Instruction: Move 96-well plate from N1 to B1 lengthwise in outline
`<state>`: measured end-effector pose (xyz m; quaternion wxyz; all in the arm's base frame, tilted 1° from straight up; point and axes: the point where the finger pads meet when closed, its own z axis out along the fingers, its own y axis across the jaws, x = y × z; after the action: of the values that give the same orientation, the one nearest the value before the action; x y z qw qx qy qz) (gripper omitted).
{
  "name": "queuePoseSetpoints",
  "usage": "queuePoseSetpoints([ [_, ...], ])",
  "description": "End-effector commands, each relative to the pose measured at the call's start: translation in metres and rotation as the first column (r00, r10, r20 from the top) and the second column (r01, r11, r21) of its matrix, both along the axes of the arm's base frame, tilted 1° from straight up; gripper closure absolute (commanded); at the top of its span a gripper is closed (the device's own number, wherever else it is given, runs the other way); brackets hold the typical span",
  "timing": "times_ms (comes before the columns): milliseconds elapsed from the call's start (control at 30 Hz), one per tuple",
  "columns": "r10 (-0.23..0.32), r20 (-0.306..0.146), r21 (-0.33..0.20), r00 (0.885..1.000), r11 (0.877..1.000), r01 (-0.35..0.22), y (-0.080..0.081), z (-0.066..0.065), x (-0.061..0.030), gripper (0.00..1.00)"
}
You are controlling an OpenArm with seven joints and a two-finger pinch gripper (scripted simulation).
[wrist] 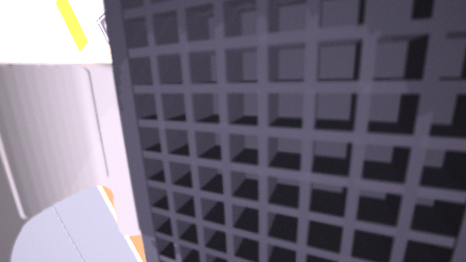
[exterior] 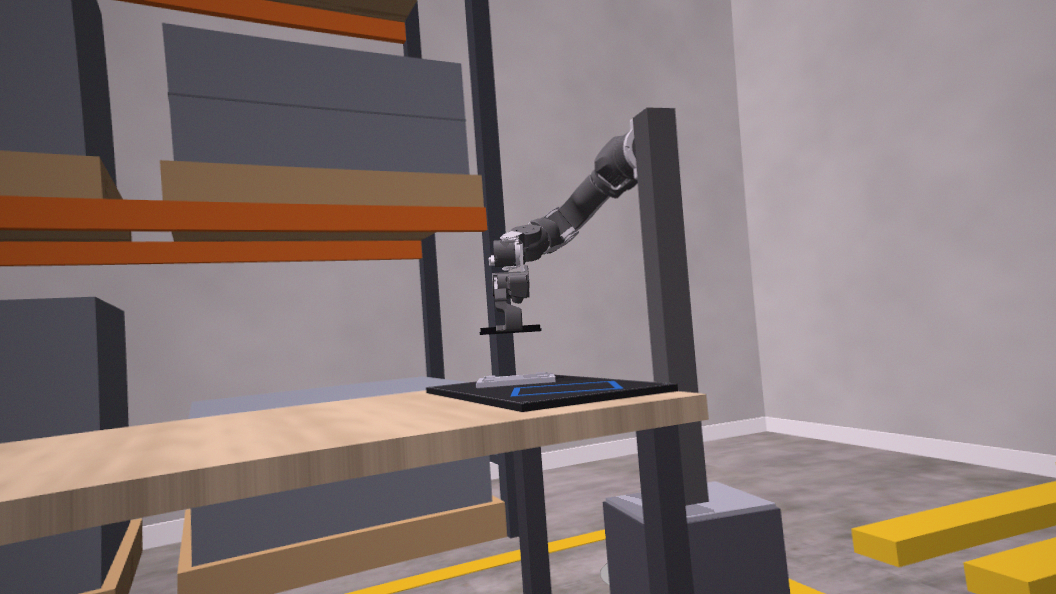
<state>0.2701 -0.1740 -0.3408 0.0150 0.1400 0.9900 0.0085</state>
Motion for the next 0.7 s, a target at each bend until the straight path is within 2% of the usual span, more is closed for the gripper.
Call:
queuePoseSetpoints([
  [0, -0.004, -0.012, -0.007, 1.0, 1.0, 0.004, -0.0013, -0.0017, -0.0027, 1.0],
  [267, -0.004, -0.012, -0.007, 1.0, 1.0, 0.004, -0.0013, -0.0017, -0.0027, 1.0],
  [433, 0.002, -0.022, -0.002, 1.0, 1.0, -0.002, 0.001, -0.0114, -0.0068, 1.0],
  [667, 0.002, -0.022, -0.002, 1.0, 1.0, -0.002, 0.001, -0.0114, -0.0068, 1.0],
])
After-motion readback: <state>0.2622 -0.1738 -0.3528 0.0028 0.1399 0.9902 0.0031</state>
